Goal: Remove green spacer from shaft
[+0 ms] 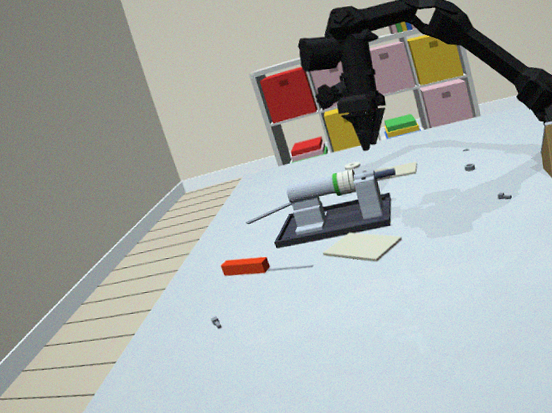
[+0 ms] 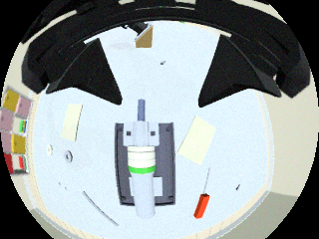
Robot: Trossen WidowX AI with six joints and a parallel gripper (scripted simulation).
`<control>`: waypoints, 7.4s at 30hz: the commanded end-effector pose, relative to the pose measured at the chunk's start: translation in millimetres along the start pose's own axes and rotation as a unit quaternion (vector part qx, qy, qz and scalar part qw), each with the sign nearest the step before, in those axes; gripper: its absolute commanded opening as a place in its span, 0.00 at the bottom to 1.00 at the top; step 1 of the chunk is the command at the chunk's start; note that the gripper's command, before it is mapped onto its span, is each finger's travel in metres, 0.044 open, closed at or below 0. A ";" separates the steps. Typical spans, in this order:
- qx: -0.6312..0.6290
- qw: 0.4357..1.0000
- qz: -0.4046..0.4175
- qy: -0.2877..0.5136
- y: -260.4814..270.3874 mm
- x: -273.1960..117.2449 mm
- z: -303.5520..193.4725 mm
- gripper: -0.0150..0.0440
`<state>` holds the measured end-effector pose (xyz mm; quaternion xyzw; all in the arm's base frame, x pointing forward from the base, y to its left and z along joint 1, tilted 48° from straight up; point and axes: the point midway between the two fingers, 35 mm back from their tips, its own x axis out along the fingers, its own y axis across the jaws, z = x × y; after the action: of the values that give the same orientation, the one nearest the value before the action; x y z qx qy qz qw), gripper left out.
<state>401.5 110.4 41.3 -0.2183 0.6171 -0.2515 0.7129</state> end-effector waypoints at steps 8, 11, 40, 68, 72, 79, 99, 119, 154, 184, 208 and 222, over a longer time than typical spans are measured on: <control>-0.044 0.995 -0.072 0.048 -27.3 33.7 -8.2 1.00; -0.044 0.995 -0.072 0.048 -27.0 33.5 -10.5 1.00; -0.035 0.996 -0.071 0.046 -26.5 33.9 -10.5 1.00; 0.939 0.071 0.334 -0.049 -32.5 46.6 -63.4 1.00; 0.939 0.071 0.334 -0.049 -32.5 46.6 -63.4 1.00; 0.939 0.071 0.334 -0.049 -32.5 46.6 -63.4 1.00; 0.939 0.071 0.334 -0.049 -32.5 47.2 -62.8 1.00; 0.939 0.071 0.333 -0.049 -34.4 70.5 -43.3 1.00; 0.938 0.071 0.334 -0.050 -35.9 78.9 -36.9 1.00; 0.938 0.071 0.334 -0.050 -37.0 92.8 -25.5 1.00; 0.938 0.068 0.336 -0.051 -36.5 92.1 -25.0 0.91; 0.938 0.068 0.336 -0.051 -36.5 92.1 -25.0 0.32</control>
<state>383.8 24.1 -10.6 0.8487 -0.1568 -0.3453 0.3687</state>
